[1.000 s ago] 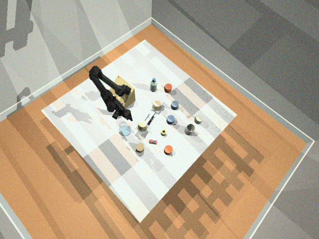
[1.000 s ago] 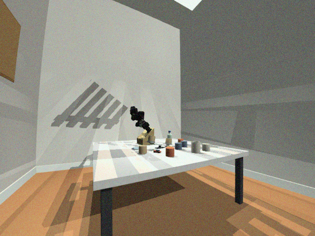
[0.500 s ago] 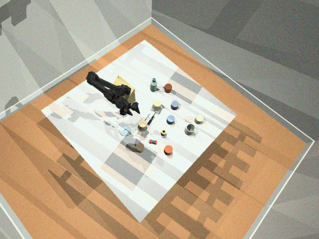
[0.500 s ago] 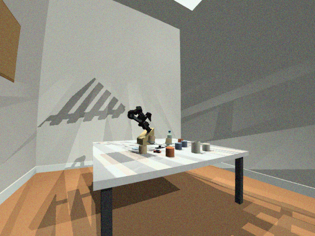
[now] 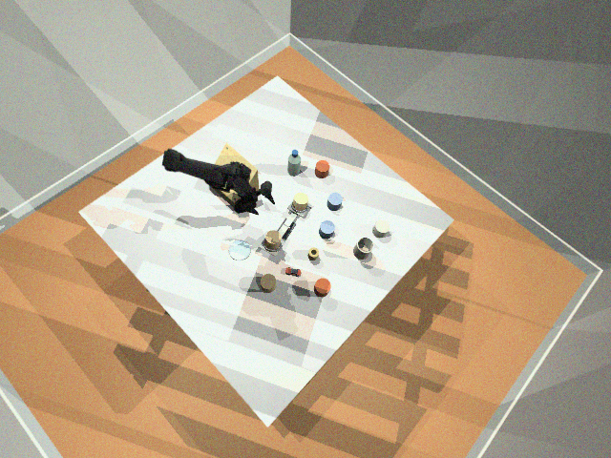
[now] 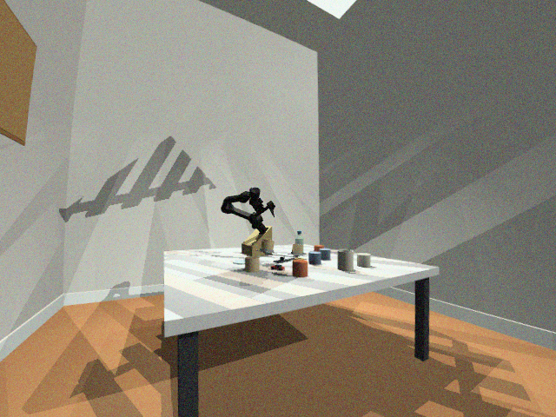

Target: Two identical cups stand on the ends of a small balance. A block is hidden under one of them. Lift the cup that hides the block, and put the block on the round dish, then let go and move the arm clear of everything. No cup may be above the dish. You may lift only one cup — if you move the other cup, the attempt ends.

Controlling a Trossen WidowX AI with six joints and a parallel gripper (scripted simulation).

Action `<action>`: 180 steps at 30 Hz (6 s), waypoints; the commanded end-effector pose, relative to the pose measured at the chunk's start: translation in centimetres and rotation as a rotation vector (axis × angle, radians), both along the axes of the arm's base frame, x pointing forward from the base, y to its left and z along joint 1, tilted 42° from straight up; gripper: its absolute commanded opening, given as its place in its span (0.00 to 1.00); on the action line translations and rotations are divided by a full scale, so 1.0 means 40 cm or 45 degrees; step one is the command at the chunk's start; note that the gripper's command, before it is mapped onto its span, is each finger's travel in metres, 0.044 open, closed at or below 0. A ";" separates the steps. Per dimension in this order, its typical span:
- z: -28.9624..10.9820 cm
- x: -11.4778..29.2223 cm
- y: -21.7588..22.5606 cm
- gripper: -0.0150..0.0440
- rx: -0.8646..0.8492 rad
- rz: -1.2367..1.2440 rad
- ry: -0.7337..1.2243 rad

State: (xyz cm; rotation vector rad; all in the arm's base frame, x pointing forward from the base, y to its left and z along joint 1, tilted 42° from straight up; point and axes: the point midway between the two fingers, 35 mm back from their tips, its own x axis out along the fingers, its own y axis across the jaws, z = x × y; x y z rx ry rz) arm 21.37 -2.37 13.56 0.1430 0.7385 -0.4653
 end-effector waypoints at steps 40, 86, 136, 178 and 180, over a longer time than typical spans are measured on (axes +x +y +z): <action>-0.114 -0.079 0.124 1.00 -0.702 0.658 0.487; -0.471 0.136 0.212 1.00 0.016 -1.051 0.283; -0.669 0.136 0.102 1.00 0.051 -1.296 0.193; -0.664 0.143 0.111 0.25 0.053 -1.295 0.194; -0.660 0.144 0.115 0.25 0.054 -1.295 0.194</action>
